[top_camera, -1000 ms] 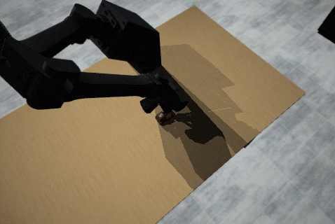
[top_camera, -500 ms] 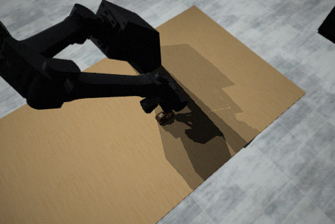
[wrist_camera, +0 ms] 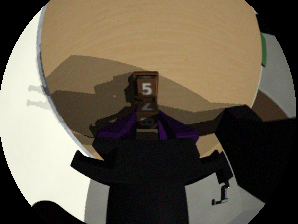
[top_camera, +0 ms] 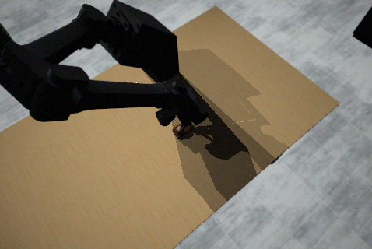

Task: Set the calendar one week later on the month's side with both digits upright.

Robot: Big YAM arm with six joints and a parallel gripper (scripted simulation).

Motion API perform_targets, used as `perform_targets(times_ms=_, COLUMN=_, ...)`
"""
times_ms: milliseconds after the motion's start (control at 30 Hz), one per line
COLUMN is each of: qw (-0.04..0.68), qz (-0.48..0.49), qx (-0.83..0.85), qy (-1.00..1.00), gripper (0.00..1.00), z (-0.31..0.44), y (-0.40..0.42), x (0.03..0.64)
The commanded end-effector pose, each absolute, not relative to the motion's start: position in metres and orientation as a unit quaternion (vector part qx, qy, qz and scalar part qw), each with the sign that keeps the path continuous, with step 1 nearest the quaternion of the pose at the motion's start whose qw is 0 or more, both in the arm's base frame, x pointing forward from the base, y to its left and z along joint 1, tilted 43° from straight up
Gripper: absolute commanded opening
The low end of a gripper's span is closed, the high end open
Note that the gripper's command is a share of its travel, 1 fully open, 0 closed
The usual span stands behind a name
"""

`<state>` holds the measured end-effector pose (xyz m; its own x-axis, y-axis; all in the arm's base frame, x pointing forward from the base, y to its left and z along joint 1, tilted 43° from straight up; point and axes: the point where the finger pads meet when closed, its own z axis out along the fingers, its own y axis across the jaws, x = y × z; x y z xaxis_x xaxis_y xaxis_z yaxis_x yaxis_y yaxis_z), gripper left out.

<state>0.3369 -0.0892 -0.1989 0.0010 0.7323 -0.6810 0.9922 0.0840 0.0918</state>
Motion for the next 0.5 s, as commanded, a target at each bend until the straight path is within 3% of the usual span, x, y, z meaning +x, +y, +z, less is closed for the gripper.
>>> perform_targets(times_ms=0, qw=0.305, qz=-0.211, qx=0.640, qy=0.673, gripper=0.25, z=-0.1934, y=-0.0894, x=0.3479)
perform_targets(times_ms=467, qw=0.303, qz=-0.214, qx=0.639, qy=0.674, gripper=0.25, z=-0.1931, y=-0.0895, x=0.3463)
